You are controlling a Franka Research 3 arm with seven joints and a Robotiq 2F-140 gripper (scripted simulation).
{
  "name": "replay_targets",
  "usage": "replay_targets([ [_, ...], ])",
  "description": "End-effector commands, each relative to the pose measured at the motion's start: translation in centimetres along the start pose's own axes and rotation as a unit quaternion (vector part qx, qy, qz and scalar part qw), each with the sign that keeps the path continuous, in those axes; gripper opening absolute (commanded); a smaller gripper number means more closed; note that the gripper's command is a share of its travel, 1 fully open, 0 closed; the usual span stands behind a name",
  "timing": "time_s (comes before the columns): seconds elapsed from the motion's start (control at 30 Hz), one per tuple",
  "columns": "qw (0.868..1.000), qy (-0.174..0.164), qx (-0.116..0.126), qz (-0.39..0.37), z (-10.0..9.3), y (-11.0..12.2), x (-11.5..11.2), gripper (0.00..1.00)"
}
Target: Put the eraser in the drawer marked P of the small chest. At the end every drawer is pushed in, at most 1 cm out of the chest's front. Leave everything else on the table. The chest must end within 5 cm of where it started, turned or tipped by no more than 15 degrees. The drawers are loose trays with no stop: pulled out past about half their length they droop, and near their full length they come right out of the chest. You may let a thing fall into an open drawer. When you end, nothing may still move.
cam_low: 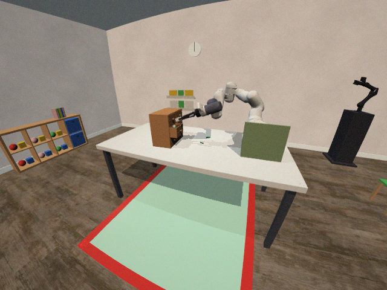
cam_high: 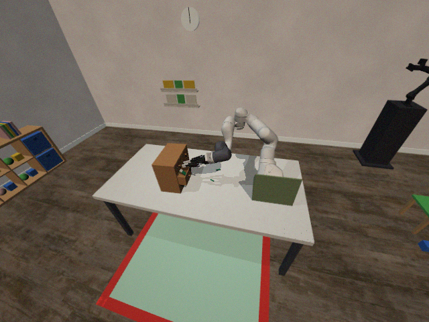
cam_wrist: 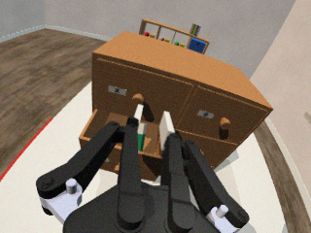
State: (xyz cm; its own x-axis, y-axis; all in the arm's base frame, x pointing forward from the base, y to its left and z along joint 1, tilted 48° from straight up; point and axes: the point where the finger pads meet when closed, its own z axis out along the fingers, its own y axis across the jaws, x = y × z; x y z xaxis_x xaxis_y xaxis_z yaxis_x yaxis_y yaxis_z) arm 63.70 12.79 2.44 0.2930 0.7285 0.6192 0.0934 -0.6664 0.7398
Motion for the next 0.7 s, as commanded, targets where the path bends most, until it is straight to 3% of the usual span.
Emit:
replay_targets([
  [0.0, 1.0, 0.0, -0.001, -0.002, 0.05, 0.04, -0.02, 0.23],
  [0.07, 1.0, 0.0, -0.001, -0.002, 0.05, 0.04, -0.02, 0.23],
  [0.1, 1.0, 0.0, -0.001, -0.002, 0.05, 0.04, -0.02, 1.0],
  [0.67, 1.0, 0.0, -0.001, -0.002, -0.06, 0.04, -0.05, 1.0],
])
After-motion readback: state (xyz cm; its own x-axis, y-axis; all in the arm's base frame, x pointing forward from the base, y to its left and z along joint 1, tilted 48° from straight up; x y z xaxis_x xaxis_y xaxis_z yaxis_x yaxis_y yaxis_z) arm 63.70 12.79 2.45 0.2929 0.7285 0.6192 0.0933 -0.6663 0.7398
